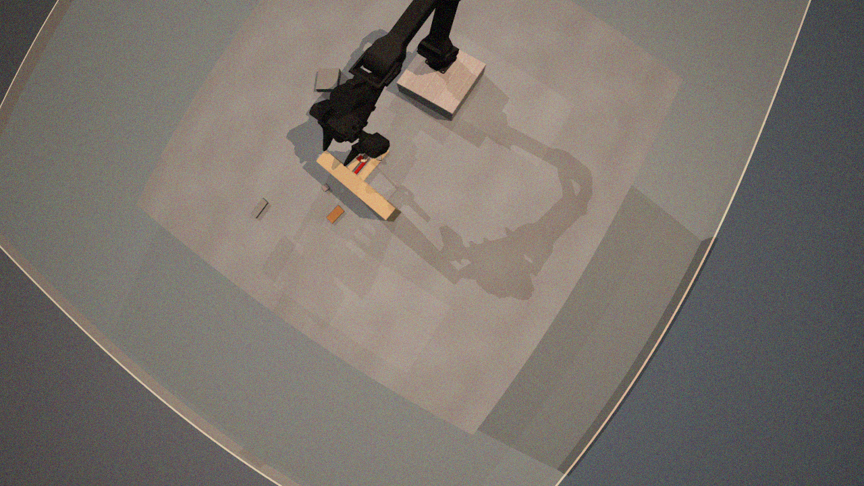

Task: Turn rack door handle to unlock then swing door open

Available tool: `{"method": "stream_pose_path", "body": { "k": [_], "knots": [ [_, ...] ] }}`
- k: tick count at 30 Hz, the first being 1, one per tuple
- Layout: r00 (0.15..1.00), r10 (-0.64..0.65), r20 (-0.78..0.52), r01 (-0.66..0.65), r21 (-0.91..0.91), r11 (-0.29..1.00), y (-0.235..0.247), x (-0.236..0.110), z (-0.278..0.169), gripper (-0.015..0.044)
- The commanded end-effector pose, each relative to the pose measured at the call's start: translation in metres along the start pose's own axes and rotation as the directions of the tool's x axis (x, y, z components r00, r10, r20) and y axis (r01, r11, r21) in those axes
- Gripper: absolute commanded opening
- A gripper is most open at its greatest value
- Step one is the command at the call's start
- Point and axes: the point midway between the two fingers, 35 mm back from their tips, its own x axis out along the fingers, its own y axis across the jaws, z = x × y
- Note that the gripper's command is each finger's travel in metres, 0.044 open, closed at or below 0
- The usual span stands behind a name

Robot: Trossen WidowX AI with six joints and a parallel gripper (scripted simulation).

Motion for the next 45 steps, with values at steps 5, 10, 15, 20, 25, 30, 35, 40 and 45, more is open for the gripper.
{"method": "stream_pose_path", "body": {
  "k": [5, 10, 15, 20, 25, 30, 35, 40, 45],
  "knots": [
    [0.978, -0.015, -0.206, 0.017, 0.011, 1.0, 0.001, 0.018, -0.016, 0.0286],
    [0.943, -0.02, -0.332, 0.025, 0.01, 1.0, 0.002, 0.025, -0.028, 0.0286],
    [0.892, -0.03, -0.451, 0.037, 0.007, 0.999, 0.002, 0.029, -0.04, 0.0286],
    [0.827, -0.042, -0.561, 0.052, 0.002, 0.999, 0.002, 0.031, -0.051, 0.0286],
    [0.747, -0.055, -0.662, 0.067, -0.008, 0.998, 0.003, 0.031, -0.062, 0.0286],
    [0.656, -0.07, -0.752, 0.082, -0.022, 0.996, 0.003, 0.028, -0.071, 0.0286],
    [0.568, -0.083, -0.819, 0.093, -0.037, 0.995, 0.003, 0.025, -0.078, 0.0286],
    [0.565, -0.084, -0.821, 0.093, -0.037, 0.995, 0.002, 0.026, -0.079, 0.0286],
    [0.565, -0.084, -0.821, 0.093, -0.037, 0.995, 0.002, 0.031, -0.085, 0.0286]
  ]
}}
